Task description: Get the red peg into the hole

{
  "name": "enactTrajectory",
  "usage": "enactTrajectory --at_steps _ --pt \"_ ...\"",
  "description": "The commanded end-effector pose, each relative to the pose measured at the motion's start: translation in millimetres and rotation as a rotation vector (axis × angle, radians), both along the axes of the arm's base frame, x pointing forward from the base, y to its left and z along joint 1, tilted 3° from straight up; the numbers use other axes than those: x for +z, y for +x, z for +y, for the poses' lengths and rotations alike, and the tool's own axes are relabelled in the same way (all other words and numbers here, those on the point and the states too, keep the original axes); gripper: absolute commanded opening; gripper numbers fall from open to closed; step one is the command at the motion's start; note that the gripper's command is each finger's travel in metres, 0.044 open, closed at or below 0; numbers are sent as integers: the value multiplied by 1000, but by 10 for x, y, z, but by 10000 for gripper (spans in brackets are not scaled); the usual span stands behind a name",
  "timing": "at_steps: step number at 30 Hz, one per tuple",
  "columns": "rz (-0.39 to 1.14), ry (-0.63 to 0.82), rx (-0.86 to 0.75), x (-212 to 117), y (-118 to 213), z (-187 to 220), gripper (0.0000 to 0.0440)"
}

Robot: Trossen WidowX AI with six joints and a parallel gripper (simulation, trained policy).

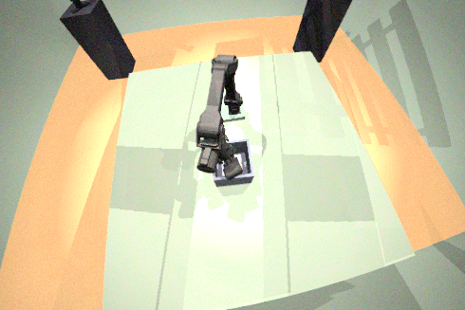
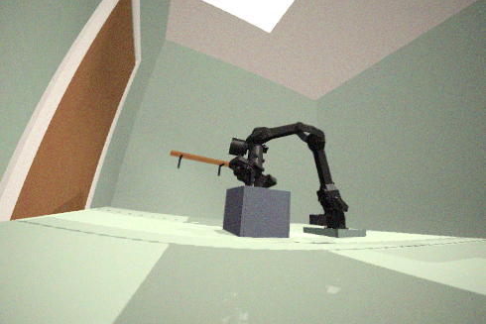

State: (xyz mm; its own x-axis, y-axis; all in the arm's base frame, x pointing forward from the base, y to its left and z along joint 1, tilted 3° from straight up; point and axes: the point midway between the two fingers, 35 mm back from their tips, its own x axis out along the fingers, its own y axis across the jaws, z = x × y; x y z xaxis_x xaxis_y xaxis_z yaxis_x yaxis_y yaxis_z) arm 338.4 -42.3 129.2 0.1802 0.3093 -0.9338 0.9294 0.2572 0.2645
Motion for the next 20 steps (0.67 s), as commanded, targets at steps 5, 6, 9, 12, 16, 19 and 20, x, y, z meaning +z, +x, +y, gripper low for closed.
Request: enactTrajectory --at_steps 5,6,9,12,16,19,20 --pt "-30 48 11 55 80 -25 116" --pt "-33 54 13 59 91 -28 117" --pt "-45 73 19 70 123 -37 118" --pt "-56 90 26 81 153 -46 118" --pt "-73 109 35 98 191 -60 118" --pt "-86 122 43 111 218 -73 118" --pt "-91 126 46 114 227 -77 118"
